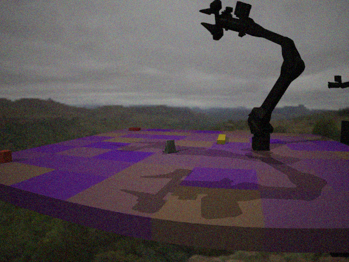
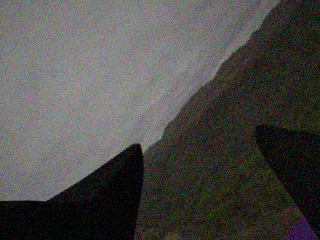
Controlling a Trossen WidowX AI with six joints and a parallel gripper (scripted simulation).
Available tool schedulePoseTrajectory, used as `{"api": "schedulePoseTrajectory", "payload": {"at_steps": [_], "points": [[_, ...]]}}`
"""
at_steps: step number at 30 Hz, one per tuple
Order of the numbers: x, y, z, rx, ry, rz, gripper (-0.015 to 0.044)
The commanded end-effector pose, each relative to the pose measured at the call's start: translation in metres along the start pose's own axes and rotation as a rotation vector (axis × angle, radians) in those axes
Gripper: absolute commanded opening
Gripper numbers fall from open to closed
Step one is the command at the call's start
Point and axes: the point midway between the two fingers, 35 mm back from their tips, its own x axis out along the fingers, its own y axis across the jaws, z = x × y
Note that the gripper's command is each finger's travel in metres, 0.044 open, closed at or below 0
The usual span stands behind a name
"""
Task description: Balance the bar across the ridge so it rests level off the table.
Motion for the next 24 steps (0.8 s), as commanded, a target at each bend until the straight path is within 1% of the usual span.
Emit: {"api": "schedulePoseTrajectory", "payload": {"at_steps": [1, 6, 12, 18, 24], "points": [[0.016, -0.068, -0.029, 0.048, 0.089, -0.215, 0.0315], [0.018, -0.137, -0.063, 0.099, 0.196, -0.446, 0.0315], [0.000, -0.212, -0.107, 0.153, 0.338, -0.721, 0.0315], [-0.036, -0.273, -0.150, 0.201, 0.497, -0.990, 0.0315], [-0.087, -0.315, -0.188, 0.246, 0.676, -1.247, 0.0315]]}}
